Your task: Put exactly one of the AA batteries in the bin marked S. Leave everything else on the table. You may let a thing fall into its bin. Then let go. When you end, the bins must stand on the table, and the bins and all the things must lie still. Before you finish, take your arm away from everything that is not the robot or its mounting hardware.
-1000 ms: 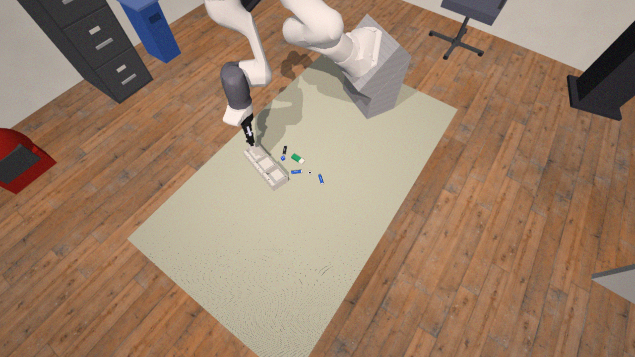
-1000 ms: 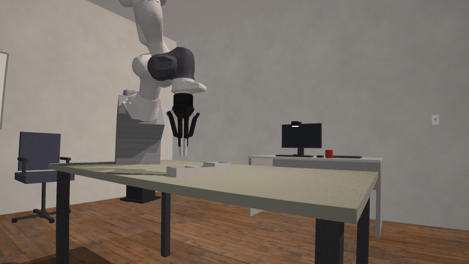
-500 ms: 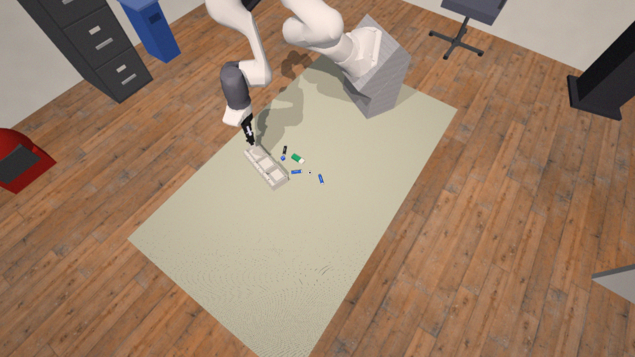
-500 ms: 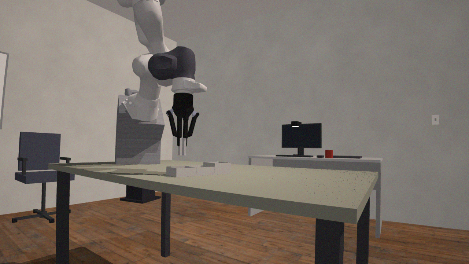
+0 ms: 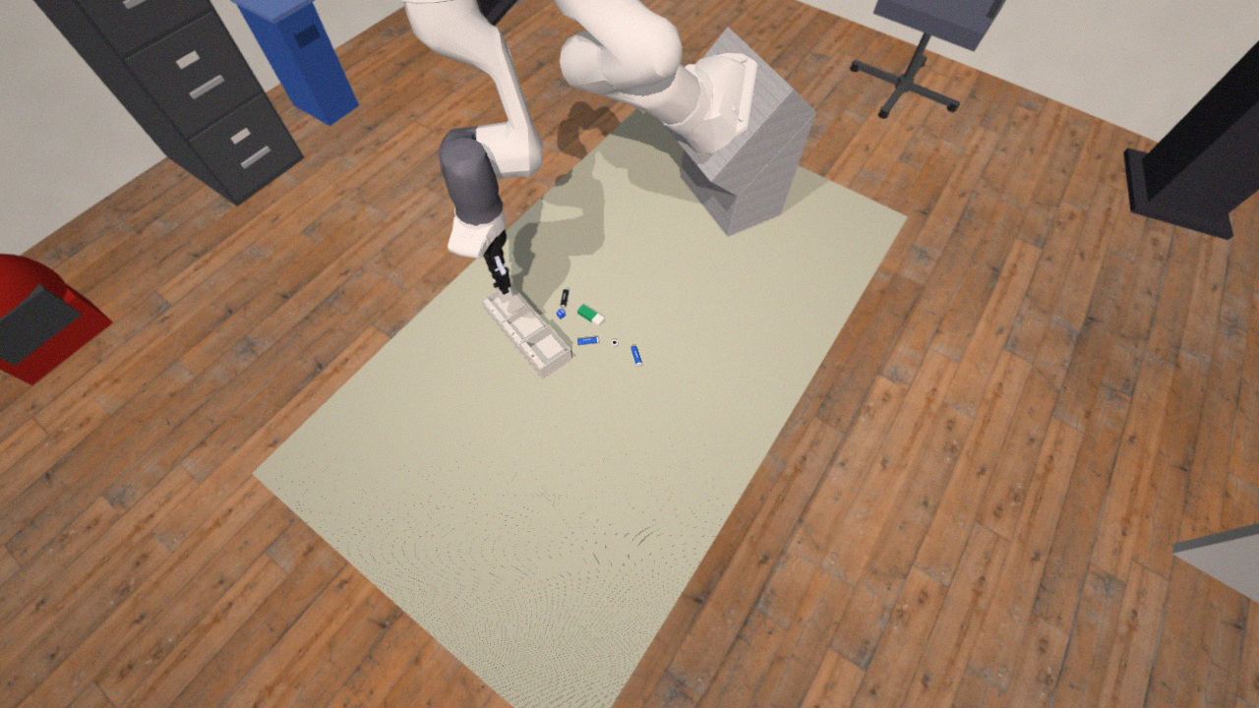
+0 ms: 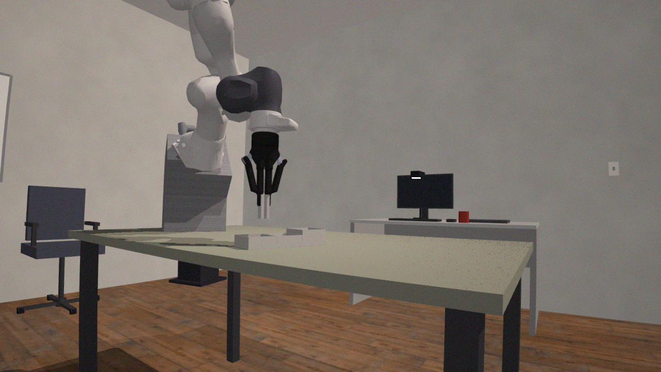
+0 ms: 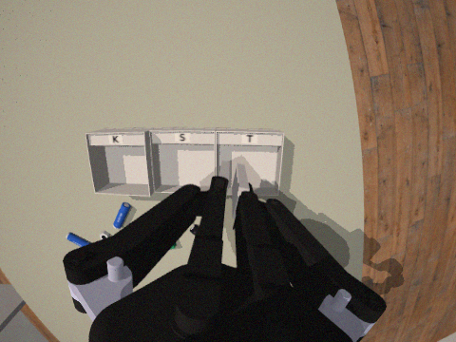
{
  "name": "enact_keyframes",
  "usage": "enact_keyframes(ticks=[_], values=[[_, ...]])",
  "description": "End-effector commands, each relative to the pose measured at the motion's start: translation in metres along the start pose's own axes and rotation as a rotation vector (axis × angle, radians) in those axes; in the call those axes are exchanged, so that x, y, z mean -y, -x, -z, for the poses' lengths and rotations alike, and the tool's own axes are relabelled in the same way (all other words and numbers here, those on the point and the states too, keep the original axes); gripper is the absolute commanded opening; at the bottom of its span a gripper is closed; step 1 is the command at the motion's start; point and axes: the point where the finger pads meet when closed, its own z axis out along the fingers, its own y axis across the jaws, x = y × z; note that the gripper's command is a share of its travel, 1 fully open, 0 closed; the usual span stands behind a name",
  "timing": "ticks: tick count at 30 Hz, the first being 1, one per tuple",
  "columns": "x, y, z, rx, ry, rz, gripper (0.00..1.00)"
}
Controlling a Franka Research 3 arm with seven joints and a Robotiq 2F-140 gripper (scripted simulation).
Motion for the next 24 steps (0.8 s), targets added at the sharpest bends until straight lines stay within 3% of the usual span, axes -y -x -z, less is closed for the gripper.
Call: enact_keyframes(ticks=[1,12,20,24], values=[[0.016,0.004,-0.001,0.002,0.008,-0.023,0.05],[0.059,0.012,-0.002,0.002,0.008,-0.023,0.05],[0.059,0.012,-0.002,0.002,0.008,-0.023,0.05],[0.059,0.012,-0.012,0.002,0.008,-0.023,0.05]])
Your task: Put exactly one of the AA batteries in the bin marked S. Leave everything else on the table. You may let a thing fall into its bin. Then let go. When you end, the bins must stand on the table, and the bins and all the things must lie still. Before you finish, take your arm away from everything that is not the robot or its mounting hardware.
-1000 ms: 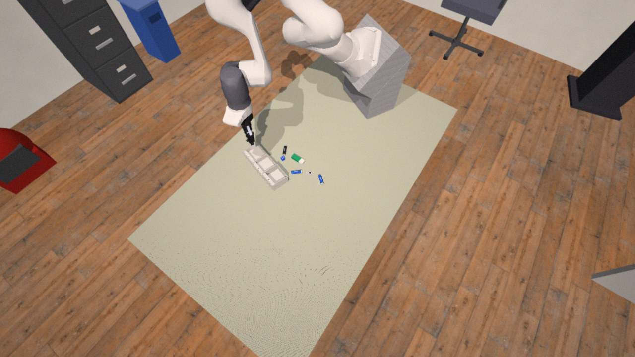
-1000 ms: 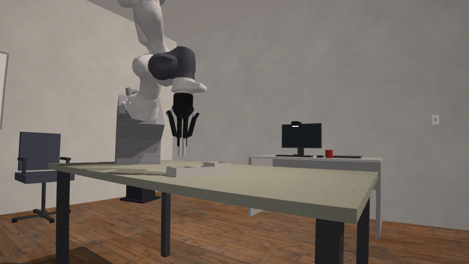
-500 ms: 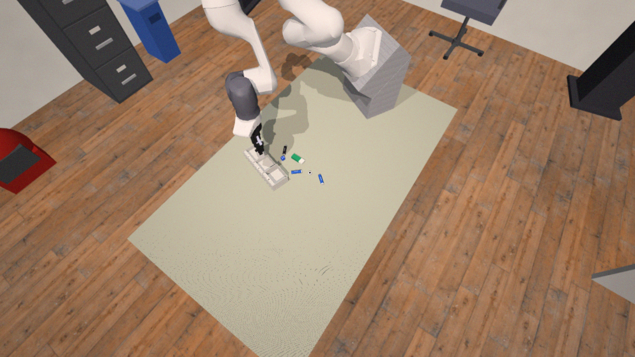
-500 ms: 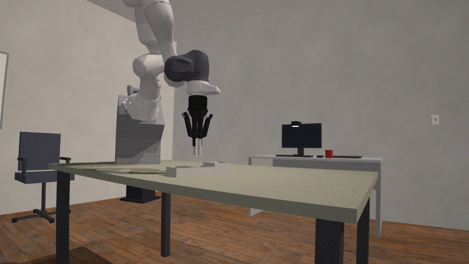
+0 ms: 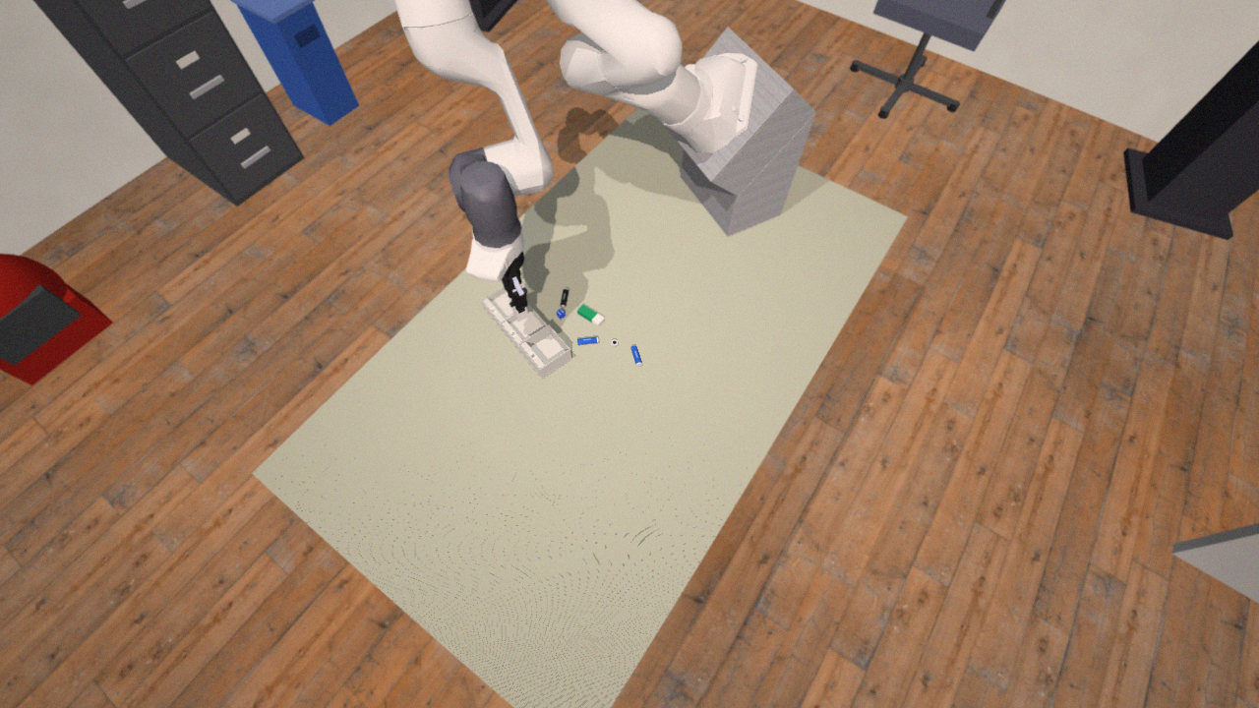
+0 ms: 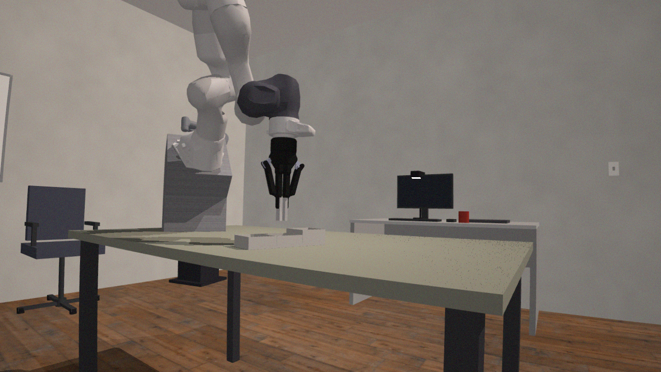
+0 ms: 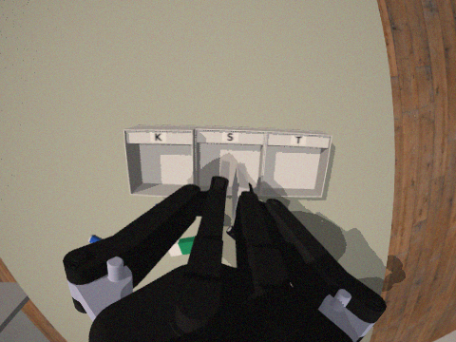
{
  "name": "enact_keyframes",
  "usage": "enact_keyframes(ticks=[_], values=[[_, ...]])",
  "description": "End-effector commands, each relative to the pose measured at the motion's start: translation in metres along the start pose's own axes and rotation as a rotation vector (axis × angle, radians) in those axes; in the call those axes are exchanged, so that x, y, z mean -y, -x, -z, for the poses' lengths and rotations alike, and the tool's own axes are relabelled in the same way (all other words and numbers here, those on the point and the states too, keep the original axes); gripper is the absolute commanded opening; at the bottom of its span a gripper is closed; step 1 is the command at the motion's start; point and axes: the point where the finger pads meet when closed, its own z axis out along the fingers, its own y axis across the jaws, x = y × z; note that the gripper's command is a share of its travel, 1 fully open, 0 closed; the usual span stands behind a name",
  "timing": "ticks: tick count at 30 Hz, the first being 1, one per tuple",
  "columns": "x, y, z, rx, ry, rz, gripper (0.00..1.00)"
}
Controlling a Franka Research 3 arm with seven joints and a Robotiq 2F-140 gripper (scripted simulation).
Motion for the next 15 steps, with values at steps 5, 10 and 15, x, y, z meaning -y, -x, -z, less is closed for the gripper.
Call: enact_keyframes(ticks=[5,10,15], values=[[0.0,0.0,-0.014,-0.006,-0.001,-0.037,0.05],[0.0,0.0,-0.027,-0.006,-0.001,-0.037,0.05],[0.0,0.0,-0.04,-0.006,-0.001,-0.037,0.05]])
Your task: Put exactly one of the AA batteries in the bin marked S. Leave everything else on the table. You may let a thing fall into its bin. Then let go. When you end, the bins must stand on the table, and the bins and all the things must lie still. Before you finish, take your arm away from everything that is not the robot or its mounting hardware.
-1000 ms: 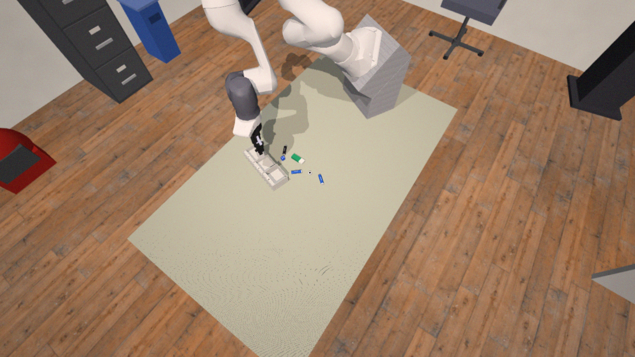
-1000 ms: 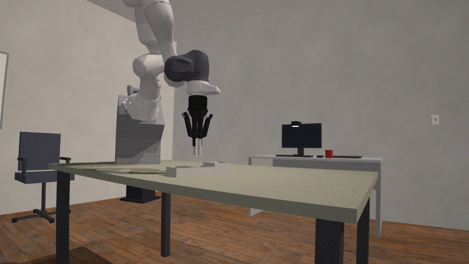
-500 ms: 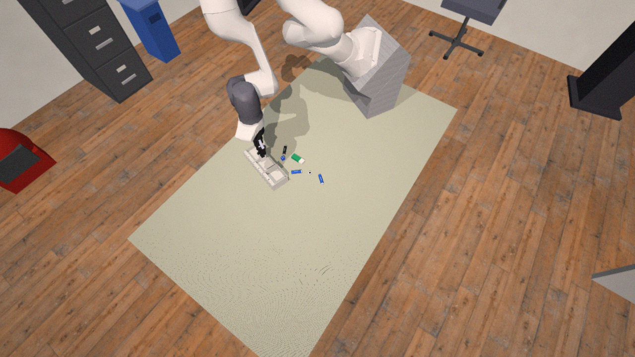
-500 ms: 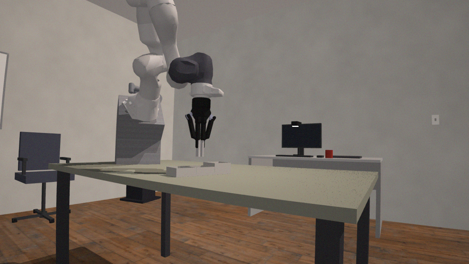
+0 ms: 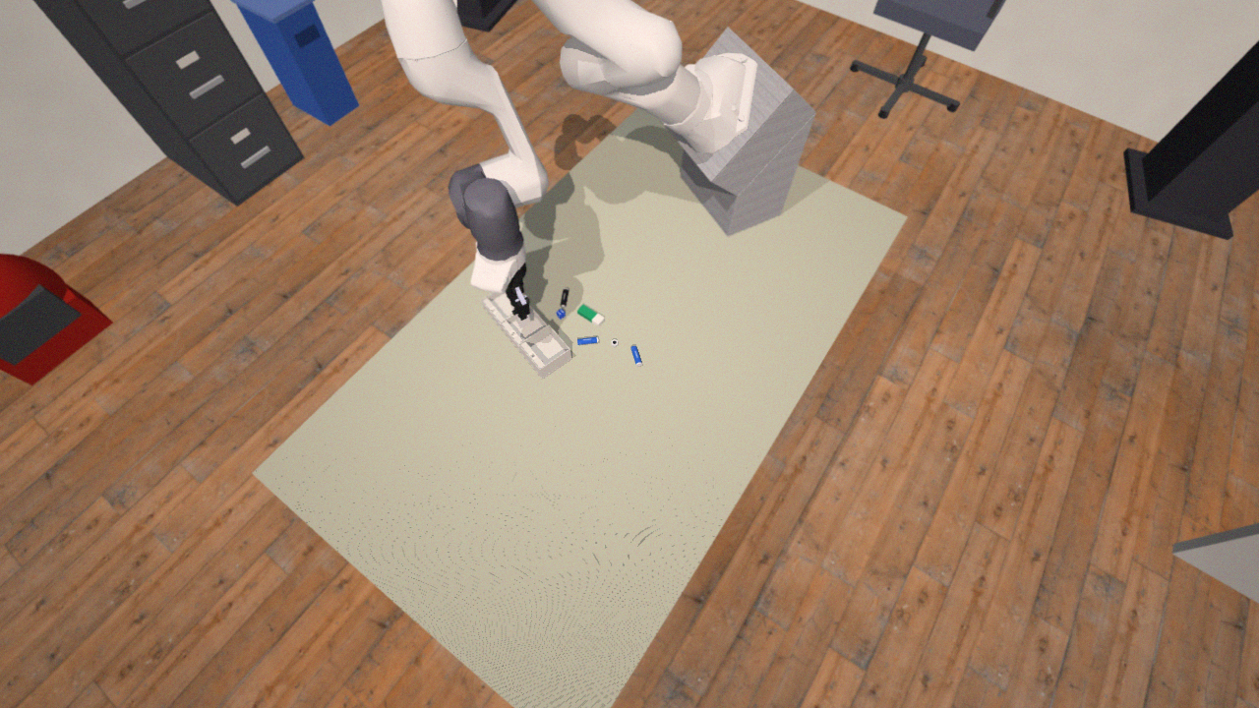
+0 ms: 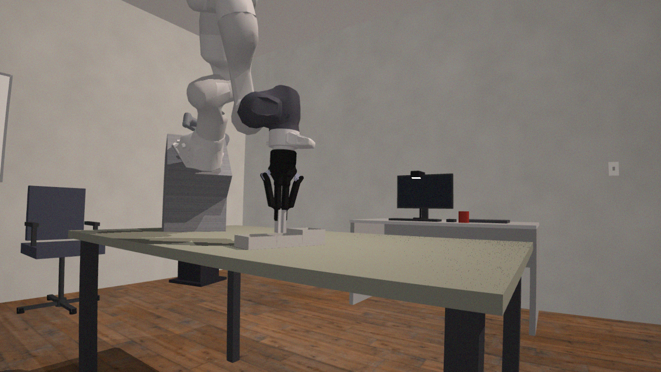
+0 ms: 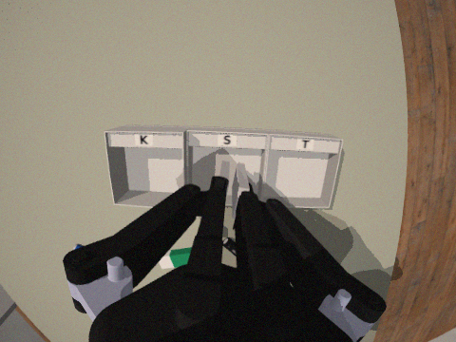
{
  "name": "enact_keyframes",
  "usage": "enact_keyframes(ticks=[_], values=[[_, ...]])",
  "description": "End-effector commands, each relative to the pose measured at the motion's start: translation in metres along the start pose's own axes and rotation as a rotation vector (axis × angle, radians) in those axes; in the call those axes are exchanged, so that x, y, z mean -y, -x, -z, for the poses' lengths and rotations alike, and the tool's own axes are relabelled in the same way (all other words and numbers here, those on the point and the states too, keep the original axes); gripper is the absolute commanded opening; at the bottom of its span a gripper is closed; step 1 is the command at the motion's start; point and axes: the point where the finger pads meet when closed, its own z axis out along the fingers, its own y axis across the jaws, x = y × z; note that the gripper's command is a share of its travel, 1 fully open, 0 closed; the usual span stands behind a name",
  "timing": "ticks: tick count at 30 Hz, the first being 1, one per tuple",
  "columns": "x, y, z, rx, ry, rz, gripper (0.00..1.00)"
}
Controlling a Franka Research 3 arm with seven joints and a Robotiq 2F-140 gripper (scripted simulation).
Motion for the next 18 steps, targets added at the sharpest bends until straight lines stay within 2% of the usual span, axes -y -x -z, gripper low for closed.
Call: enact_keyframes(ticks=[1,8,18], values=[[0.004,-0.002,-0.008,-0.016,-0.015,-0.049,0.05],[0.004,-0.002,-0.02,-0.016,-0.015,-0.049,0.05],[0.004,-0.002,-0.02,-0.016,-0.015,-0.049,0.05]])
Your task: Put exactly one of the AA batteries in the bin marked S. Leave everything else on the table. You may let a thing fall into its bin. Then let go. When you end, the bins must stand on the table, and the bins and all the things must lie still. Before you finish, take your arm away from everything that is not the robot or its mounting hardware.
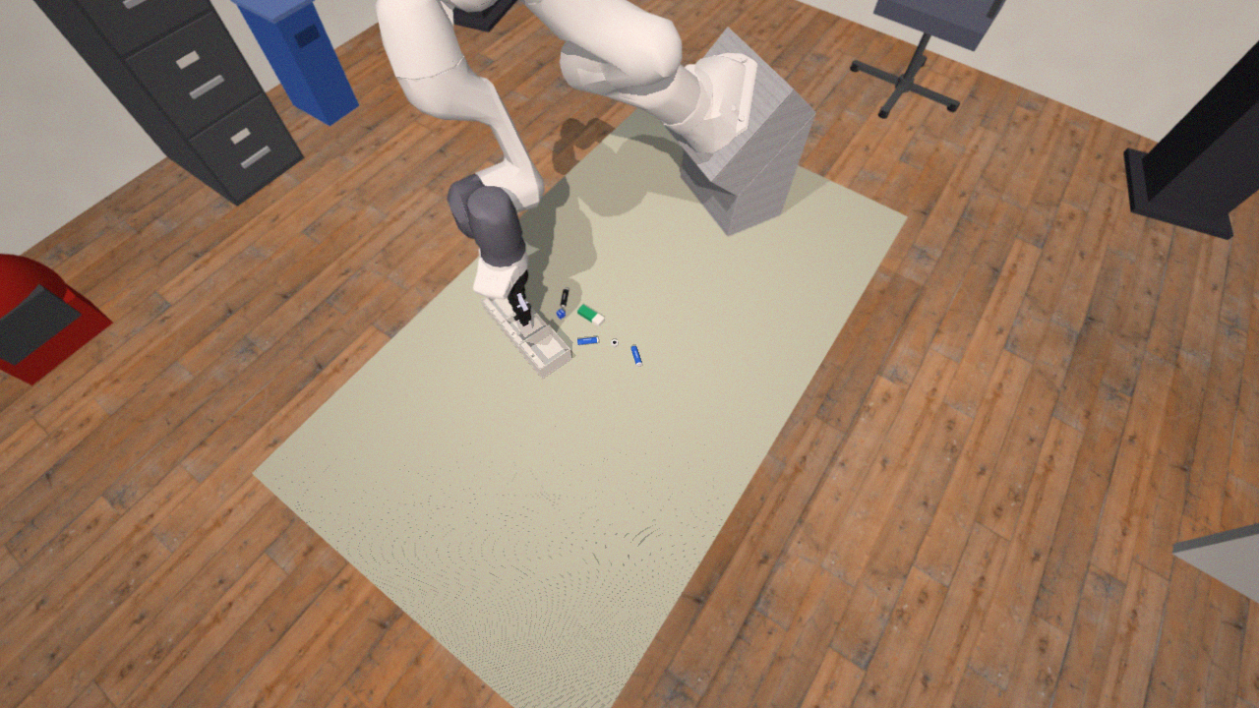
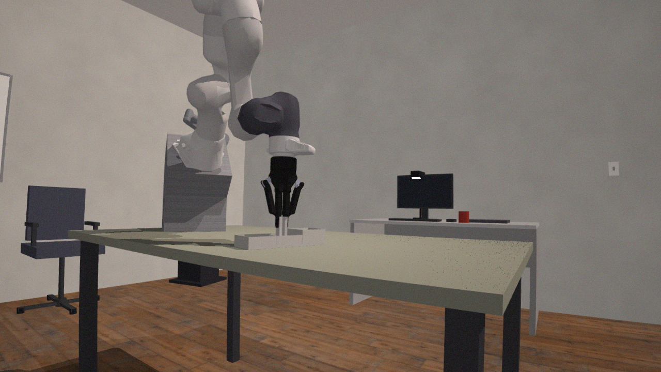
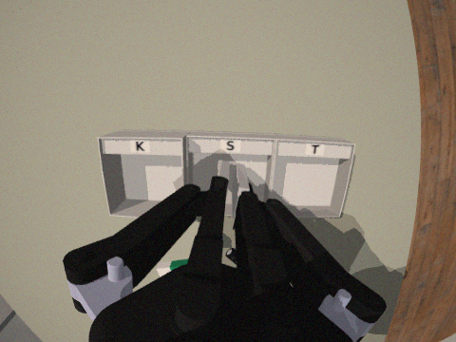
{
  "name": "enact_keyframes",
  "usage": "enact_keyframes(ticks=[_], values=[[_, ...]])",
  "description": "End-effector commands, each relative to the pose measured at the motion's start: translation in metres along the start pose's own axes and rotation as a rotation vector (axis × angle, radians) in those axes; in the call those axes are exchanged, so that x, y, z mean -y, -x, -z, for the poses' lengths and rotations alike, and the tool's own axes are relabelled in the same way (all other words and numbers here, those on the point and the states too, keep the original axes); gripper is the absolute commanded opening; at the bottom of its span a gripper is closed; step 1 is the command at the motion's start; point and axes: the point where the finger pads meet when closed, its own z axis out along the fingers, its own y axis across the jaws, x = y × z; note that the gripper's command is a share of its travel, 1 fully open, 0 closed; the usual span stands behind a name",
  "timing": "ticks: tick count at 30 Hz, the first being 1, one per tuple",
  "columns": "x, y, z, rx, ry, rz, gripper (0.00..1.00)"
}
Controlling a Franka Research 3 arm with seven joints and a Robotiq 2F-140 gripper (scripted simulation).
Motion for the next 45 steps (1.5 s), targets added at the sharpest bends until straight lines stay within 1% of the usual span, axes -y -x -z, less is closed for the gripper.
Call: enact_keyframes(ticks=[1,40,45], values=[[-0.0003,-0.0005,-0.0004,-0.008,-0.004,-0.038,0.05],[-0.0003,-0.0005,-0.0004,-0.008,-0.004,-0.038,0.05],[-0.0003,-0.0004,0.0063,-0.008,-0.004,-0.038,0.05]])
